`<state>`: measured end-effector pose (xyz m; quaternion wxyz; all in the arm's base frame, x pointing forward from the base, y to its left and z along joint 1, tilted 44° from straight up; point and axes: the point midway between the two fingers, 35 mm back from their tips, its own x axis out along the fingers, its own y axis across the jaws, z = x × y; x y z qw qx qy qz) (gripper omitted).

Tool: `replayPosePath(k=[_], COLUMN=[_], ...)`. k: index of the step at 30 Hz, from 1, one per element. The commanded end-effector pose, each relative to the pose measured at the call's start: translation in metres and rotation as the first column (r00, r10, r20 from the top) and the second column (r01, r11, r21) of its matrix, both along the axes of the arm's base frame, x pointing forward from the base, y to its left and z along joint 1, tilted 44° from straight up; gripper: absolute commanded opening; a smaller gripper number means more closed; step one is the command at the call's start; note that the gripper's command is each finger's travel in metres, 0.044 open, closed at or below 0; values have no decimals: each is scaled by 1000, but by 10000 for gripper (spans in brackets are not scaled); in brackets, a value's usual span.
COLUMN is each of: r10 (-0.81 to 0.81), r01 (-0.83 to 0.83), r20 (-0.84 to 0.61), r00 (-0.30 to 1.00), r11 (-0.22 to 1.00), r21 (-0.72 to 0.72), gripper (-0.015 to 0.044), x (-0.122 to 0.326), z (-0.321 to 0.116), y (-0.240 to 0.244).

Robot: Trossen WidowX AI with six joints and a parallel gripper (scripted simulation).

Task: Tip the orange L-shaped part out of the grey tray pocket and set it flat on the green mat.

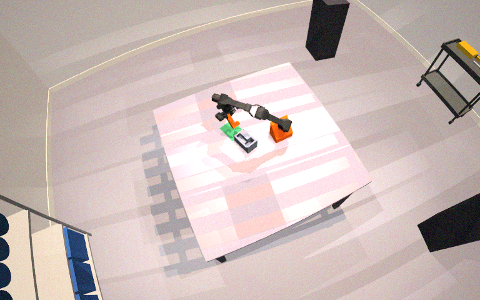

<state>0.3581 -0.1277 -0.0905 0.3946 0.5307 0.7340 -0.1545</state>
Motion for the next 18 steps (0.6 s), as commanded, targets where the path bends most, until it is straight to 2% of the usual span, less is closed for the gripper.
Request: replayPosePath(k=[1, 18], r10=[-5, -5], r01=[5, 5], r20=[-3, -3], r00=[1000, 1000], r11=[1000, 1000], r21=[5, 6], gripper=[0, 0], x=[-1, -4], z=[-5, -25], y=[6, 24])
